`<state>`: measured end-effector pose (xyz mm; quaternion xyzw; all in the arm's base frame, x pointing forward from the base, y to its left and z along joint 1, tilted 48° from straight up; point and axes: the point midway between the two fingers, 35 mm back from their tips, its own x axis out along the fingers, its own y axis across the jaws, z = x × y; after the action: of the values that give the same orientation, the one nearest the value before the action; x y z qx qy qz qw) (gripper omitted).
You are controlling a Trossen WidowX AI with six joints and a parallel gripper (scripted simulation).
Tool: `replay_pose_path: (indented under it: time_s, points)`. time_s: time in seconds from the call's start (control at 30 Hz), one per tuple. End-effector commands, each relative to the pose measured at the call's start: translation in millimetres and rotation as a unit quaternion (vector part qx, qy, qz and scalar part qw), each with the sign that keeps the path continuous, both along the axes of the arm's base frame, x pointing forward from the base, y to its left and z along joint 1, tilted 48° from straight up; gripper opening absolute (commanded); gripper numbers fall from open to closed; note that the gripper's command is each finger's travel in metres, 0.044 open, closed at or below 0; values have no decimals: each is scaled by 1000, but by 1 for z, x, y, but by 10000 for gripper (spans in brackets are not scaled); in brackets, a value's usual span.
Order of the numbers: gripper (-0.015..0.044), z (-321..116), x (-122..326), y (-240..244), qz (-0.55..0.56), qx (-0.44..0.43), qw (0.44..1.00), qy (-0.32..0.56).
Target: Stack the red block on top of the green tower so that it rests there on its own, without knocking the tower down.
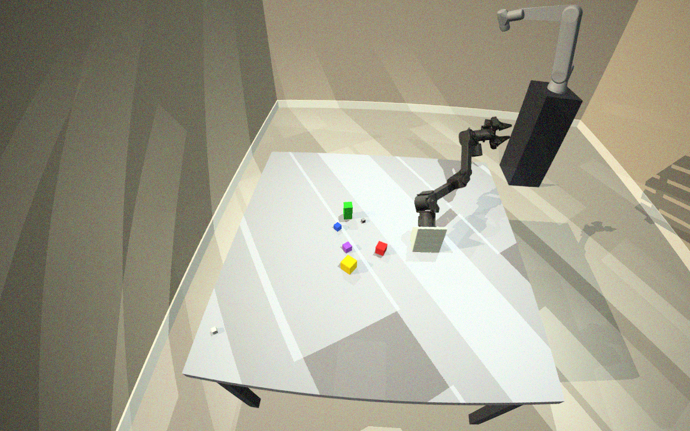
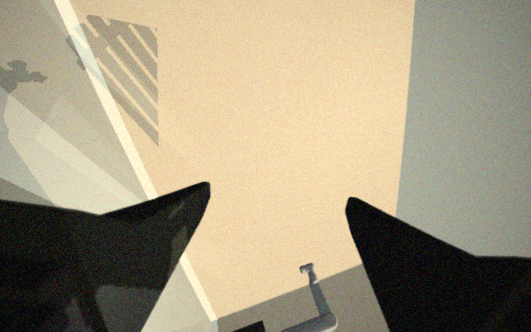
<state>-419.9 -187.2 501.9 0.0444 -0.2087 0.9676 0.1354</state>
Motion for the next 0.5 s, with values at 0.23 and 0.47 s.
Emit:
replay_pose_path:
  time_s: [0.23, 0.47]
  points:
    - [440, 86, 57, 40, 29, -21, 991, 126]
    - [440, 161, 140, 92, 39, -62, 959, 273]
